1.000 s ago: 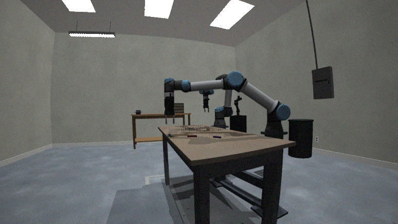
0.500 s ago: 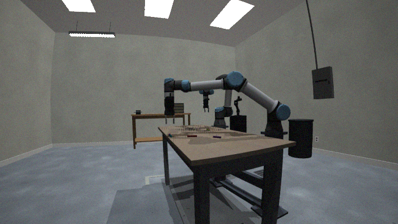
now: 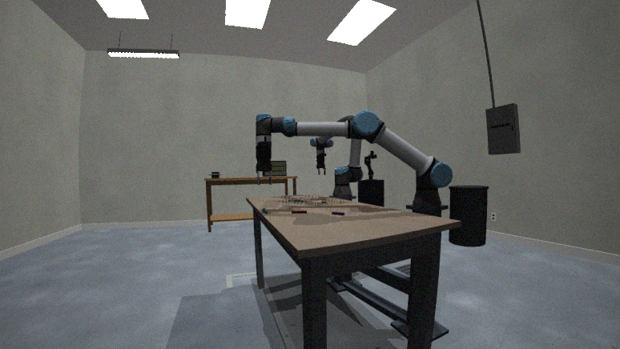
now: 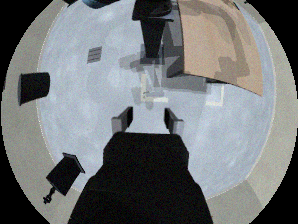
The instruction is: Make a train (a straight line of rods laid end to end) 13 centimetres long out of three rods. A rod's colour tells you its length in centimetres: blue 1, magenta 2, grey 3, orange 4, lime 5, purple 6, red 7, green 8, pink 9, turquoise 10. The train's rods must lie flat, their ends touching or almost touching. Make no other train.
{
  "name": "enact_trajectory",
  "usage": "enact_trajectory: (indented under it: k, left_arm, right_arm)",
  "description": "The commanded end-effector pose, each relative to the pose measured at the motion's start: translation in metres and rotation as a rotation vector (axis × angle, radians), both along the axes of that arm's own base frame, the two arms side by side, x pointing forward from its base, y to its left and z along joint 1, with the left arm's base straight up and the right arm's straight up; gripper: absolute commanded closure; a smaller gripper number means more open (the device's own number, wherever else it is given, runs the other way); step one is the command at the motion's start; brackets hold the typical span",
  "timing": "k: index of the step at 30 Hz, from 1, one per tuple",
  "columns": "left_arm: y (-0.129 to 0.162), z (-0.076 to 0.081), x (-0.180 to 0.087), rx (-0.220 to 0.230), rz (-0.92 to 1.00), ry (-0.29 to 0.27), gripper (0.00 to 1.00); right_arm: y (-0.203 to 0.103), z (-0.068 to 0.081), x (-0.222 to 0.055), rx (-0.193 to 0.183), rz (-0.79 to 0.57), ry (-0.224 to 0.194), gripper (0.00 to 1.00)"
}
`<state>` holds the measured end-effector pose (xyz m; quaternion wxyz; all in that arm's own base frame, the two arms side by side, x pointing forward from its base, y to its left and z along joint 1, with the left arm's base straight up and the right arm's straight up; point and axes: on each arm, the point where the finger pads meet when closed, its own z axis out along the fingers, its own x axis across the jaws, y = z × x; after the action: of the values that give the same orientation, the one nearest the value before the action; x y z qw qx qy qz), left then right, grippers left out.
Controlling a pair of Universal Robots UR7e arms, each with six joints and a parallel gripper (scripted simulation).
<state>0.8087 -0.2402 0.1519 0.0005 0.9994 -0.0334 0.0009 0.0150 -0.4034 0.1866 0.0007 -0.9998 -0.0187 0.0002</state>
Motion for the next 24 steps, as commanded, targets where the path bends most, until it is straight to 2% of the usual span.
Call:
enact_trajectory:
  k: [1, 3, 5, 12, 24]
  left_arm:
    - [0.0, 0.021, 0.0, 0.0, 0.0, -0.001, 0.0]
    - [0.0, 0.029, 0.0, 0.0, 0.0, -0.001, 0.0]
    - [0.0, 0.029, 0.0, 0.0, 0.0, -0.001, 0.0]
    - [0.0, 0.046, 0.0, 0.0, 0.0, -0.001, 0.0]
    - [0.0, 0.05, 0.0, 0.0, 0.0, -0.001, 0.0]
  right_arm:
    - [0.0, 0.0, 0.0, -0.001, 0.0, 0.0, 0.0]
    - [0.0, 0.0, 0.0, -0.001, 0.0, 0.0, 0.0]
    - [0.0, 0.0, 0.0, -0.001, 0.0, 0.0, 0.0]
    - [0.0, 0.0, 0.0, -0.001, 0.0, 0.0, 0.0]
    - [0.0, 0.0, 0.0, -0.001, 0.0, 0.0, 0.0]
